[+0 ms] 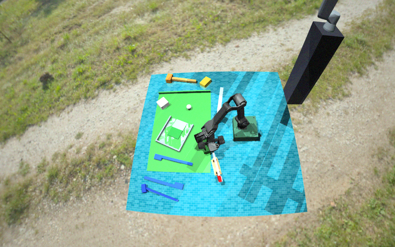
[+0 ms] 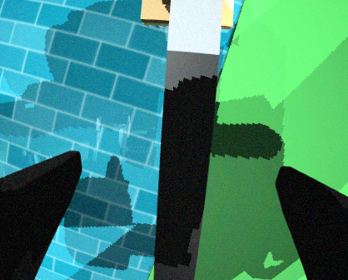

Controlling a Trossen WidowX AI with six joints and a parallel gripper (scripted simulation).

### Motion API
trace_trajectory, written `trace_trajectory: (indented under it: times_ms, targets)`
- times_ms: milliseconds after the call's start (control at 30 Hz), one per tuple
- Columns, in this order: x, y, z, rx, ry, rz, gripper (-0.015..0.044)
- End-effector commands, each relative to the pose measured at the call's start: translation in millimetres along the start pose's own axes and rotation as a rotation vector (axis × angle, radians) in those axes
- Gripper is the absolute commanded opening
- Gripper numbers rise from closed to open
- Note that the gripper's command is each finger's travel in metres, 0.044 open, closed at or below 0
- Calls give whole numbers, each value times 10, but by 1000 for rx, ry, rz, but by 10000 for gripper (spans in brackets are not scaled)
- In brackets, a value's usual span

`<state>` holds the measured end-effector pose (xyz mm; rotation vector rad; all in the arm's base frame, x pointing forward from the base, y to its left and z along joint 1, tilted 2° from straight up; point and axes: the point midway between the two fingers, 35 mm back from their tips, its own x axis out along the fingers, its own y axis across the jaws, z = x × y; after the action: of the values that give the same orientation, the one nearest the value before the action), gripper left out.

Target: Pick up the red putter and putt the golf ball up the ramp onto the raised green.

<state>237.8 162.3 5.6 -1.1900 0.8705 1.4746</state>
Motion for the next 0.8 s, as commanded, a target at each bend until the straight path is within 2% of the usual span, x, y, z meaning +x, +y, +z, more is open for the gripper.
trace_trajectory:
  times_ms: [0,100,600,767]
  targets:
    - [68,12,-12,-5,-5,3,440]
    - [91,13,-18,-5,-5,3,440]
    - [56,4,-16,0,0,1,46]
    - [56,4,-16,0,0,1,13]
